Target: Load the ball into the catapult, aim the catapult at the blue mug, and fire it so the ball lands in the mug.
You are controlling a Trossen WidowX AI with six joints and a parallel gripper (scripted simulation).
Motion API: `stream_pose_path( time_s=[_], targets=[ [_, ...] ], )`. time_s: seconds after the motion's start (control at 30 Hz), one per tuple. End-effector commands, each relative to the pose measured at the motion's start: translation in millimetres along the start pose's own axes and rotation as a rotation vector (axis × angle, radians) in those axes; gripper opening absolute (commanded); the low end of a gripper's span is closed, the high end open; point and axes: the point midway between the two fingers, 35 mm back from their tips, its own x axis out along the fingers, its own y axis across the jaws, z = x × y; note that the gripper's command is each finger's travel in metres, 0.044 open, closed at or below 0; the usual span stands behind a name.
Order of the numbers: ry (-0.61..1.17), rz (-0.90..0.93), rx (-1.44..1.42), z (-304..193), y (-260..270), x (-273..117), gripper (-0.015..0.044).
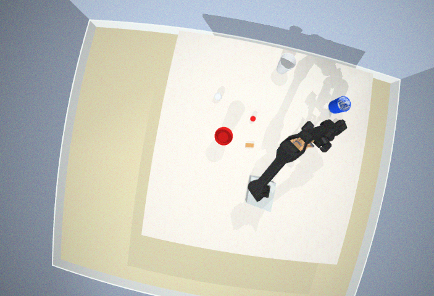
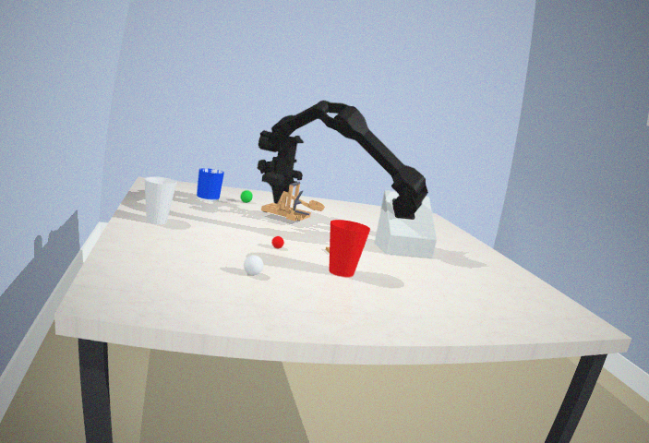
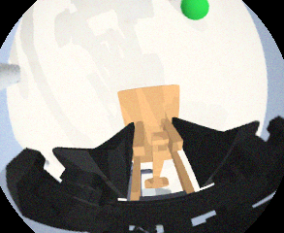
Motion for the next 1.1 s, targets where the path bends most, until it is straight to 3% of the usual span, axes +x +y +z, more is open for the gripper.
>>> stream_pose_path(
  time_s=[0.0, 0.43, 0.93, 1.0, 1.07],
  targets=[
    [-0.006, 0.005, 0.007, 0.7, -0.7, 4.9, 0.0],
    [0.006, 0.001, 0.004, -1.1, -1.1, 15.6, 0.0],
    [0.006, 0.001, 0.004, -0.7, -1.1, 13.1, 0.0394],
    [0.005, -0.001, 0.005, 1.7, -1.4, -7.7, 0.044],
    [0.005, -0.002, 0.006, 2.4, -2.0, -42.7, 0.044]
  ],
)
